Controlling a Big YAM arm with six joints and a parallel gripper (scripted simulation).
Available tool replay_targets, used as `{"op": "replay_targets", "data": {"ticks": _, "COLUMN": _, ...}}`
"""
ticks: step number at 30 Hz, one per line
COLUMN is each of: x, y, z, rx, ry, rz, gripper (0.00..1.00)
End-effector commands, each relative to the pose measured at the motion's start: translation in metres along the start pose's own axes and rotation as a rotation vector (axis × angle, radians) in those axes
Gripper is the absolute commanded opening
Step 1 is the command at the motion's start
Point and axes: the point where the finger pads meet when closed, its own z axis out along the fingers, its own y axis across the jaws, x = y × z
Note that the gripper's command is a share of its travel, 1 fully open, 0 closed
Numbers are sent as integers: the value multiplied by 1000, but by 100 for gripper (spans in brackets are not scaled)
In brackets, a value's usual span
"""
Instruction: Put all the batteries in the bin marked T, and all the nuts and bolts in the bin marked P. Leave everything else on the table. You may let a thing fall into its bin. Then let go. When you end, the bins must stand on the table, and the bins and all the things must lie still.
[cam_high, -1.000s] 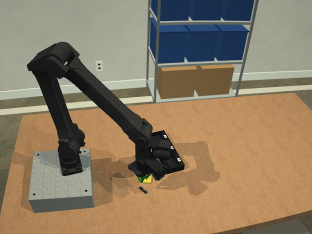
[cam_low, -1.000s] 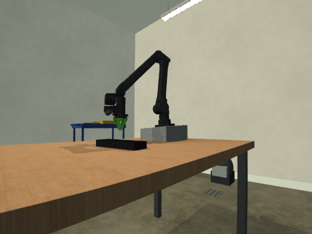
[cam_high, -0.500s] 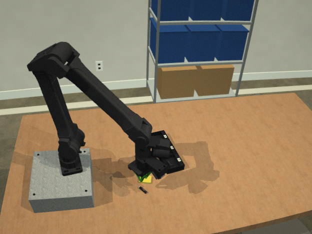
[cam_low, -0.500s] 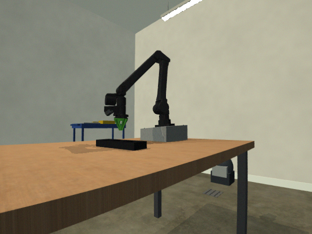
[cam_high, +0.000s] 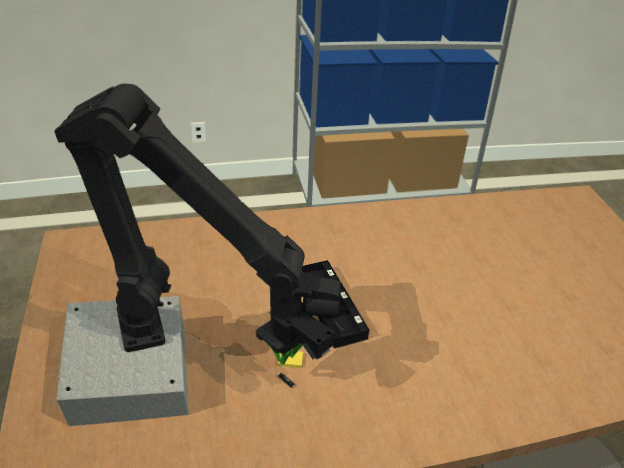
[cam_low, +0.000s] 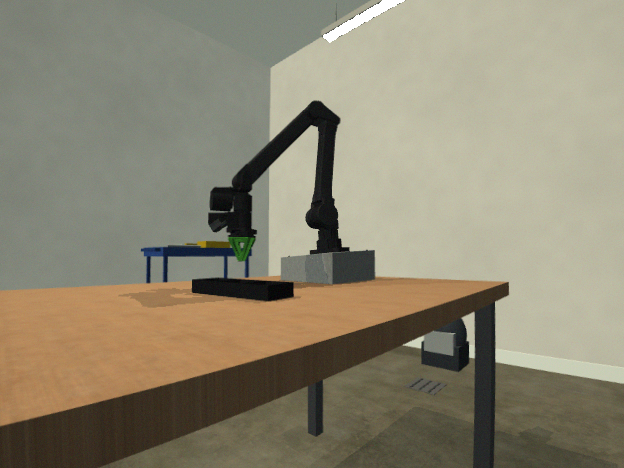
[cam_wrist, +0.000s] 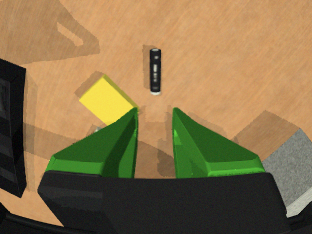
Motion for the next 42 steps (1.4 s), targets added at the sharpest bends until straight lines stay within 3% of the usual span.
{"op": "replay_targets", "data": {"ticks": 1, "x": 3, "y": 2, "z": 5, "rx": -2, "ry": 0, "rz": -17, "gripper": 23}}
{"op": "replay_targets", "data": {"ticks": 23, "x": 2, "y": 2, "z": 5, "rx": -2, "ry": 0, "rz": -16, "gripper": 23}}
{"op": "replay_targets", "data": {"ticks": 33, "x": 2, "y": -2, "z": 46, "rx": 0, "ry": 2, "rz": -10, "gripper": 23}}
{"op": "replay_targets", "data": {"ticks": 42, "x": 1, "y": 0, "z": 65, "rx": -1, "ry": 2, "rz": -14, "gripper": 23}}
